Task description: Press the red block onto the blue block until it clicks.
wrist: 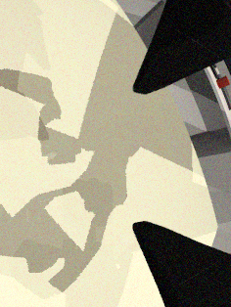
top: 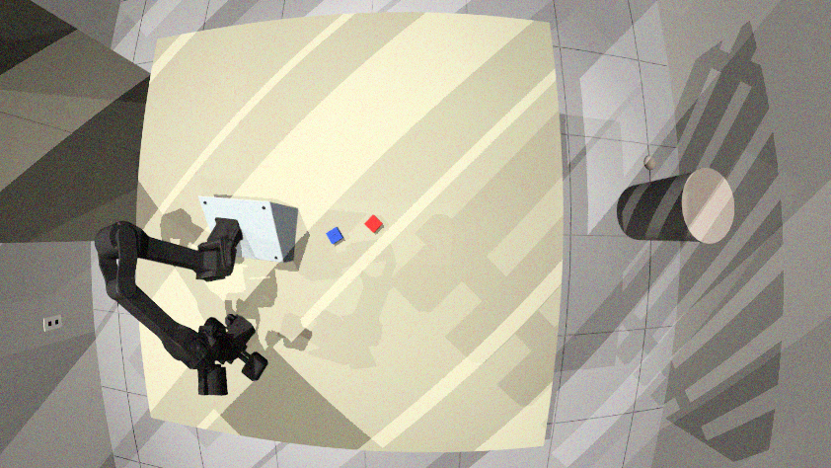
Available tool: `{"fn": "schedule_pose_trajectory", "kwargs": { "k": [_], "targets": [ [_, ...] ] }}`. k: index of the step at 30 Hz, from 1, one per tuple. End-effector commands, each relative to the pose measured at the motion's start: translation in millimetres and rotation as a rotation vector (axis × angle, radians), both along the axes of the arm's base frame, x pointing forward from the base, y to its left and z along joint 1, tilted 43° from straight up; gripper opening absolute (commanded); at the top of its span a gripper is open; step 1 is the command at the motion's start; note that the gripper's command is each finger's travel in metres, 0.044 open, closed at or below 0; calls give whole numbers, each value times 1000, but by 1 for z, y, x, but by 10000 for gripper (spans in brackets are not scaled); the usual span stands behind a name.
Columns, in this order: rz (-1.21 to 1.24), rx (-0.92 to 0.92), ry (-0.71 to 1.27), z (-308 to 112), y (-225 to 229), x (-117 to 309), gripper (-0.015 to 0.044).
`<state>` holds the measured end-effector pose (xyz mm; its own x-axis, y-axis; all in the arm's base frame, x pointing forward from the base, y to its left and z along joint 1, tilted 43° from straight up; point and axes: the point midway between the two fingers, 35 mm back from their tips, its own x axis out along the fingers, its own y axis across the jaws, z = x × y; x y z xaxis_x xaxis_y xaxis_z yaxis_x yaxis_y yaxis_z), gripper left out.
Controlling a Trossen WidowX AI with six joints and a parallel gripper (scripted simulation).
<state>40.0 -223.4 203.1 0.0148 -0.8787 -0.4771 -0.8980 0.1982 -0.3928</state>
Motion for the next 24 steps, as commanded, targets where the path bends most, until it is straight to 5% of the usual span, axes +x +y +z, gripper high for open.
{"fn": "schedule_pose_trajectory", "kwargs": {
  "k": [1, 24],
  "targets": [
    [-132, 200, -356, -16, -10, 65, 440],
    [-502, 440, -740, -66, 16, 185, 440]
  ]
}}
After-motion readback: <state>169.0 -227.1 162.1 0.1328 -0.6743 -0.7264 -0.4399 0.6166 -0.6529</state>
